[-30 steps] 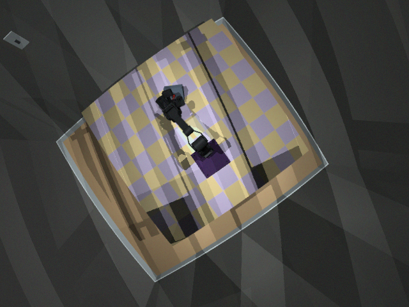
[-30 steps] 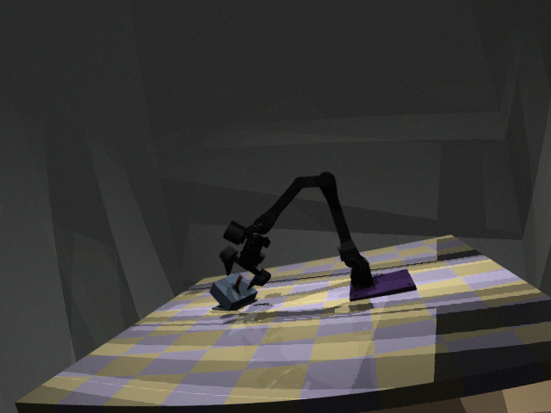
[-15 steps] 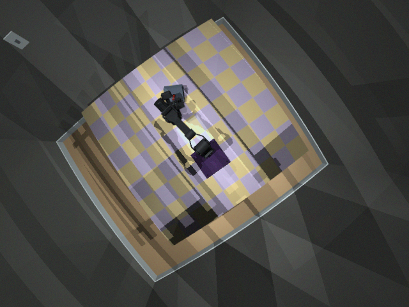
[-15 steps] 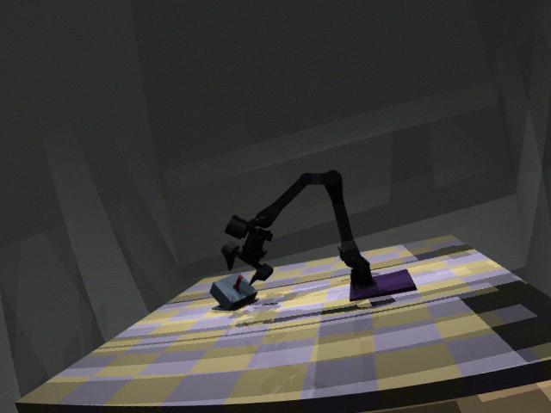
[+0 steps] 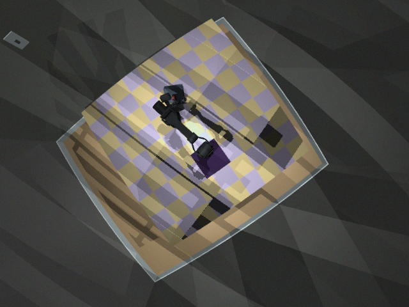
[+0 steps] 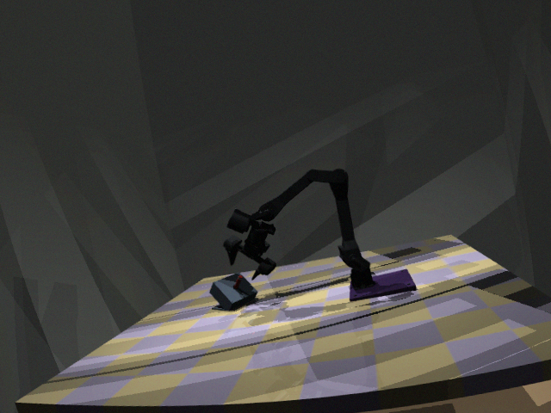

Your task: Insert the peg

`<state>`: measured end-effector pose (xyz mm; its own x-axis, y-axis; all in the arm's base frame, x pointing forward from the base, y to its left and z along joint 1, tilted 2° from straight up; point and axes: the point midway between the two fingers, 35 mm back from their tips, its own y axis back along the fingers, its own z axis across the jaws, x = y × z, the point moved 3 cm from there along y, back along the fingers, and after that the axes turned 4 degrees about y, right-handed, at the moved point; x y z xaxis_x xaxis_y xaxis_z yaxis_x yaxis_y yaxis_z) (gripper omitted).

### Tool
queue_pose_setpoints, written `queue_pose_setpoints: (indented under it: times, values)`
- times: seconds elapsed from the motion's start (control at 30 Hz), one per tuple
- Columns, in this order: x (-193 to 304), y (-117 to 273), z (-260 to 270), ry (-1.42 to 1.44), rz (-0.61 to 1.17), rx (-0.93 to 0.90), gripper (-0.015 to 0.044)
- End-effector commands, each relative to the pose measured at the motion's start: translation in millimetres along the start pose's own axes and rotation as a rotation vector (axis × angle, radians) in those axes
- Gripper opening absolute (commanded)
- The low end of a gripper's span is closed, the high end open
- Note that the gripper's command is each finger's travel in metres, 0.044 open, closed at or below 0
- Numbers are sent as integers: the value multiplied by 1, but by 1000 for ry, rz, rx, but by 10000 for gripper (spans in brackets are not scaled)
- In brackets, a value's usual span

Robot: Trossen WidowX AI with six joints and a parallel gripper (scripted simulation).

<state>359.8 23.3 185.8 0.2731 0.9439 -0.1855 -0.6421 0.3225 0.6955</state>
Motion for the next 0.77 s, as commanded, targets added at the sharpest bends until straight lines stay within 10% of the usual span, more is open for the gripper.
queue_pose_setpoints:
  times: [0.0,0.73]
  values:
    - [0,9,2,-7,-1,-8,440]
    - [1,38,-2,-5,1,-7,440]
